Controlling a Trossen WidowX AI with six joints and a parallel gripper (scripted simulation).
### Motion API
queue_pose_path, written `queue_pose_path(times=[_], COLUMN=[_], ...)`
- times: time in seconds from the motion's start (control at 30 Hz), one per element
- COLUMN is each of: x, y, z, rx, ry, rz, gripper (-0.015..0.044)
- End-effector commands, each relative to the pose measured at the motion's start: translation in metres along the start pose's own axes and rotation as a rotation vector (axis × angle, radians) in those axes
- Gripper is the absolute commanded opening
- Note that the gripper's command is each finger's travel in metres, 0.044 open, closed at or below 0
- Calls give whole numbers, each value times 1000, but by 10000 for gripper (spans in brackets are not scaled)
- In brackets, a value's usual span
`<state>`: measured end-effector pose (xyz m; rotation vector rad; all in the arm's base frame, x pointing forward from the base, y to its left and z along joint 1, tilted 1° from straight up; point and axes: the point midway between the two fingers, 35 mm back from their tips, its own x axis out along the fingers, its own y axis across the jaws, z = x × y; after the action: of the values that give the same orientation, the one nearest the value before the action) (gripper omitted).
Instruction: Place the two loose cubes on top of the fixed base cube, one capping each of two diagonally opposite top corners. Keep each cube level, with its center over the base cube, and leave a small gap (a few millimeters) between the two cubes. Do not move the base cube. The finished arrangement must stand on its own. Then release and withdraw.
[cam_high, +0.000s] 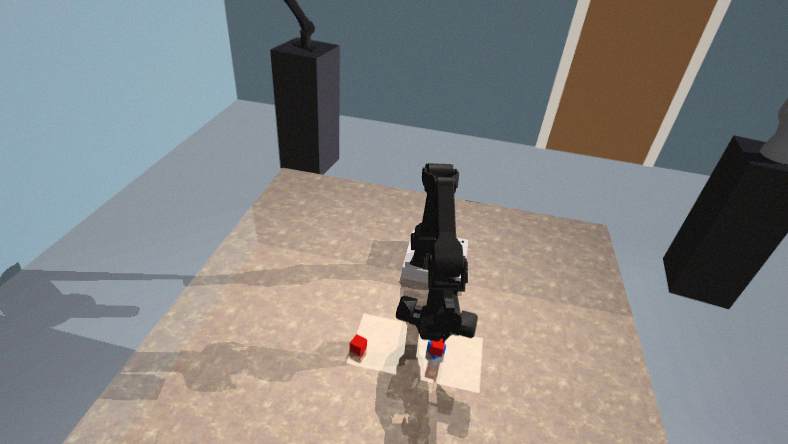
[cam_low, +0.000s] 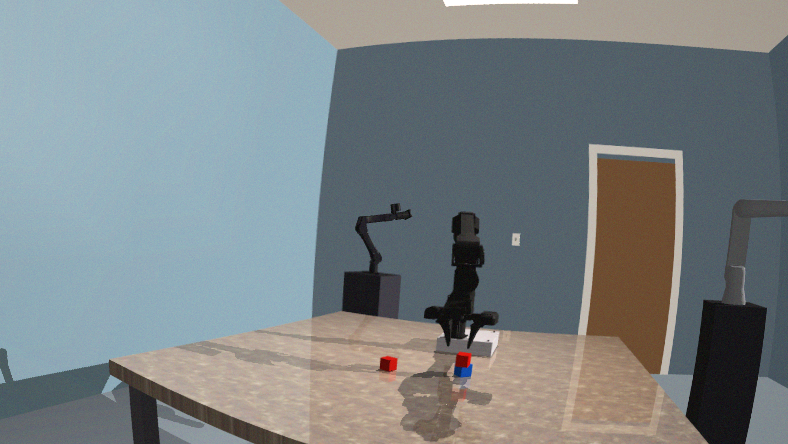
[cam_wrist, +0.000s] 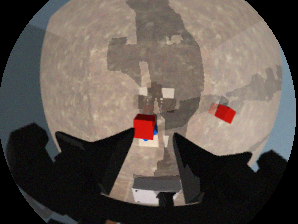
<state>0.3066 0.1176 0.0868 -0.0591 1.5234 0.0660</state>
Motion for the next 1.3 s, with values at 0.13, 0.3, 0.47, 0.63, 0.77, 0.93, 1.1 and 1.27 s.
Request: queue_pose_path(times=[0.13,0.3,0.47,0.63,0.77,0.93,1.1,1.27], x=[-15,-26,-37,-43,-29,14,20,34], y=[-65,-111,-159,-182,-183,-184,-184,-184], z=[23,30,30,27,28,28,27,27], rx=[88,146,203,231,231,231,231,231], ry=[-4,-5,-6,-7,-7,-7,-6,-6], rz=[-6,-12,-18,-22,-22,-22,-22,-22], gripper=[265,265,265,265,265,265,265,265])
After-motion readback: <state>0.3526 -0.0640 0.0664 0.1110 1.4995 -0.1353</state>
